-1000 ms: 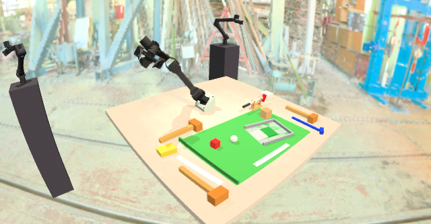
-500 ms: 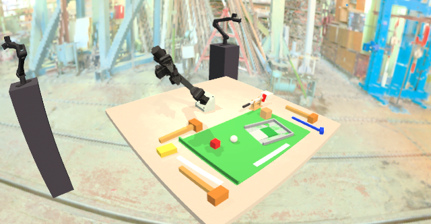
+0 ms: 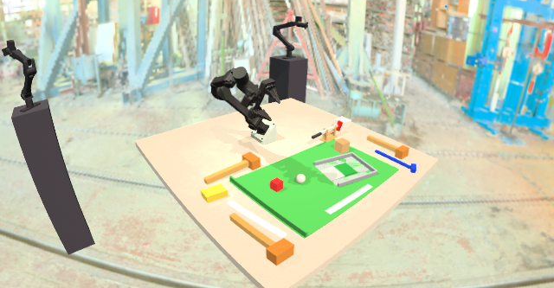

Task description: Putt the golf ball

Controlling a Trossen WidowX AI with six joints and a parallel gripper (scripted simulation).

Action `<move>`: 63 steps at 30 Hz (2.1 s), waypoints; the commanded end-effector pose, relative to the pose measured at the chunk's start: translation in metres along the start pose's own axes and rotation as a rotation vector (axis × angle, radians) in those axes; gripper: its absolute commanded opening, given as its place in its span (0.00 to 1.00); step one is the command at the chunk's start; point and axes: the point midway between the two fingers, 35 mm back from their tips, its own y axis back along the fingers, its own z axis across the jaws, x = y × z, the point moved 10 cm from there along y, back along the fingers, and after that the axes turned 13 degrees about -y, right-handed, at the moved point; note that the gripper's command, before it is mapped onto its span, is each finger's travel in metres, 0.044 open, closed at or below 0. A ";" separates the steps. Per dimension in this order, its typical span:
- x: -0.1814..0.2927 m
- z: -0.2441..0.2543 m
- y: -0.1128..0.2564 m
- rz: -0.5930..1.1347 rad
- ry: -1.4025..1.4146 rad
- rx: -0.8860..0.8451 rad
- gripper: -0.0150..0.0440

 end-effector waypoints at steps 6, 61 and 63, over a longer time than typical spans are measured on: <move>0.101 -0.020 -0.085 0.294 0.614 0.186 1.00; 0.378 -0.268 -0.143 1.542 2.469 0.100 1.00; 0.377 -0.269 -0.144 1.542 2.469 0.100 1.00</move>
